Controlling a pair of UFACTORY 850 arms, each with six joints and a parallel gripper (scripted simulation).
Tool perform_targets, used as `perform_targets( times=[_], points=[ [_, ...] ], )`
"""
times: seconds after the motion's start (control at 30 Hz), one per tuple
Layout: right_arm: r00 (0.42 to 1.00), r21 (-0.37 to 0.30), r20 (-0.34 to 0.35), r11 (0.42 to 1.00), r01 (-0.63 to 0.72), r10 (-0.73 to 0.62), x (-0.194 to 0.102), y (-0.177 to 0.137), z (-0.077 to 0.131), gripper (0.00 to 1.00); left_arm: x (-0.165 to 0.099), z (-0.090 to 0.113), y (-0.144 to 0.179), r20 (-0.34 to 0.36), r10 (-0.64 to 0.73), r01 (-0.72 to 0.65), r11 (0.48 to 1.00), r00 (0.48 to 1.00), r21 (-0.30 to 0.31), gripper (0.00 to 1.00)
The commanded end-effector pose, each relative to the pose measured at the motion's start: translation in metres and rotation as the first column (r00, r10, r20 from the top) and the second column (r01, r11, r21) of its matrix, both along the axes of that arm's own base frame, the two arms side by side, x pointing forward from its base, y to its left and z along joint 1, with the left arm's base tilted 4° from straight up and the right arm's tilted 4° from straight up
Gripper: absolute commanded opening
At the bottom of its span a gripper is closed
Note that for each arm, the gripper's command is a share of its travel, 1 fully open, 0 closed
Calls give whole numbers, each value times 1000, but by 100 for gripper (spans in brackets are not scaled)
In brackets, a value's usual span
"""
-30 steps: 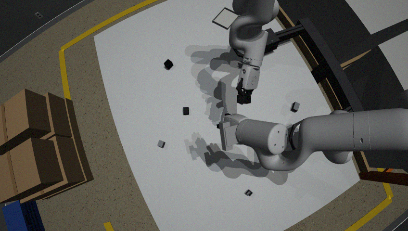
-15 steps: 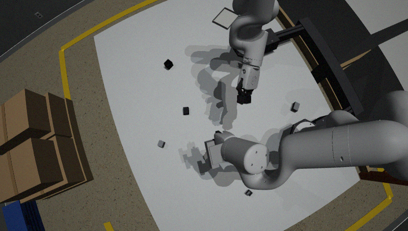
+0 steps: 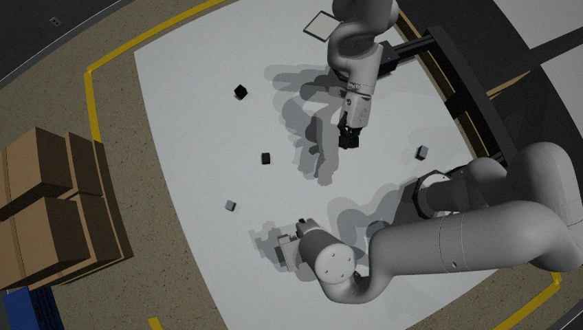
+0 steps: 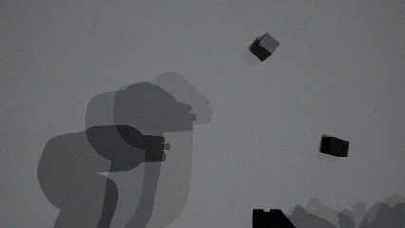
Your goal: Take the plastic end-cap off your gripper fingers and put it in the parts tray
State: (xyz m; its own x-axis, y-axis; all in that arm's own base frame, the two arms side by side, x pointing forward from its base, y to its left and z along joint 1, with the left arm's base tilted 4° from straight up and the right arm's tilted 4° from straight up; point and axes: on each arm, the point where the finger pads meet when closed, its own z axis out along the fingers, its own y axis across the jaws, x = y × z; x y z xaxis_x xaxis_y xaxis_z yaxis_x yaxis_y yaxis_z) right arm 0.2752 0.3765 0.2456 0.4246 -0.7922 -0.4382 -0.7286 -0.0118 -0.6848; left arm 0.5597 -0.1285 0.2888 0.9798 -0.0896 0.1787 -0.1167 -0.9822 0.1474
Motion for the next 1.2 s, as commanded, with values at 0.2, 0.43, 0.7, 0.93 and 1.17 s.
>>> perform_targets(
  times=[0.2,0.43,0.7,0.93,1.17],
  points=[
    [1000,1,1,1000,0,0,0,1,1,0,29,-21,66,-97,62,-54,995,993,83,0],
    [1000,1,1,1000,0,0,0,1,1,0,41,-35,114,-156,110,-89,987,982,137,0],
    [1000,1,1,1000,0,0,0,1,1,0,43,-38,124,-166,123,-98,984,978,150,0],
    [1000,1,1,1000,0,0,0,1,1,0,42,-38,126,-162,119,-93,983,980,159,0],
    [1000,1,1,1000,0,0,0,1,1,0,41,-38,128,-161,117,-90,982,980,165,0]
  ],
)
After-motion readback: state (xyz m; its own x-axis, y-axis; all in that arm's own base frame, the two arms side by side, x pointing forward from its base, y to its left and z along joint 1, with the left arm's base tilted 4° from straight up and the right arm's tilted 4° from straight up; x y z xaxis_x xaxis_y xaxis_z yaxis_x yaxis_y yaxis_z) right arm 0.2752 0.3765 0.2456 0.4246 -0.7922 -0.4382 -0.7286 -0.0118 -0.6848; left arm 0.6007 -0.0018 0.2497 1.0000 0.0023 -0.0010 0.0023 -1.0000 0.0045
